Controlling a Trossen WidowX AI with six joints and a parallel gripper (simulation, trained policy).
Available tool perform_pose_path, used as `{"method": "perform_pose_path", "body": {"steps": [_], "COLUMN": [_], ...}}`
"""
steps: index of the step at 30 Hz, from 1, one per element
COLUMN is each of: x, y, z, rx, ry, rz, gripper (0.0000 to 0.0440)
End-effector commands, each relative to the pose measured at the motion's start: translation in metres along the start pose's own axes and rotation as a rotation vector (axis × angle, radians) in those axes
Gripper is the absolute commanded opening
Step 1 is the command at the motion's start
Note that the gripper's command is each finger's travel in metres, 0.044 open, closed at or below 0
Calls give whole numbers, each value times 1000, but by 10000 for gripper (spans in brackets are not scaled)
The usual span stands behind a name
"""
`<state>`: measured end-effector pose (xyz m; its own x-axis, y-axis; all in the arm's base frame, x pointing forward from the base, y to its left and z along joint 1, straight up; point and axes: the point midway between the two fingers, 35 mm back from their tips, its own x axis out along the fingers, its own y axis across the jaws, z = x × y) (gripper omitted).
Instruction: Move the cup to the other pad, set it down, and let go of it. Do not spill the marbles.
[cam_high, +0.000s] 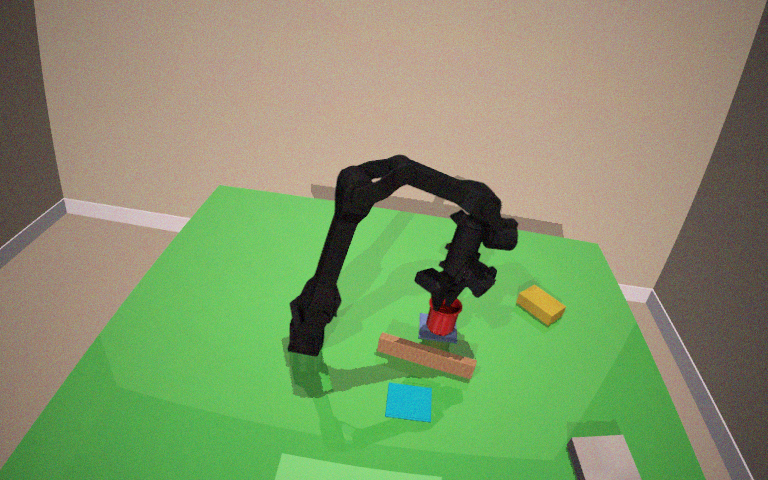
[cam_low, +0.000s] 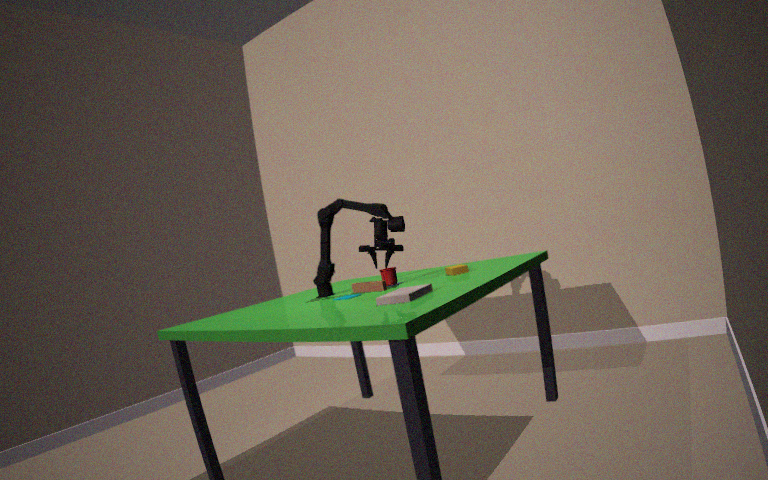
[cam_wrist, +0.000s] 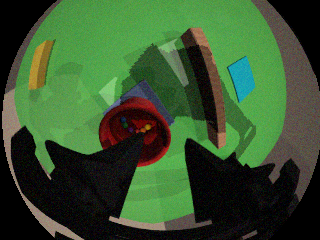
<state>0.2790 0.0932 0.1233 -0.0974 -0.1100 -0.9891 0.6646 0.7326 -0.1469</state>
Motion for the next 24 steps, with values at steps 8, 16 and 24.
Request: {"method": "perform_pose_path", "body": {"steps": [8, 16, 24], "x": [34, 61, 66], "y": [1, 2, -2], "z": [-2, -4, -2], "rx": [-30, -91, -140], "ry": [12, 22, 6], "rz": [-47, -58, -52], "gripper": [191, 147, 14]}}
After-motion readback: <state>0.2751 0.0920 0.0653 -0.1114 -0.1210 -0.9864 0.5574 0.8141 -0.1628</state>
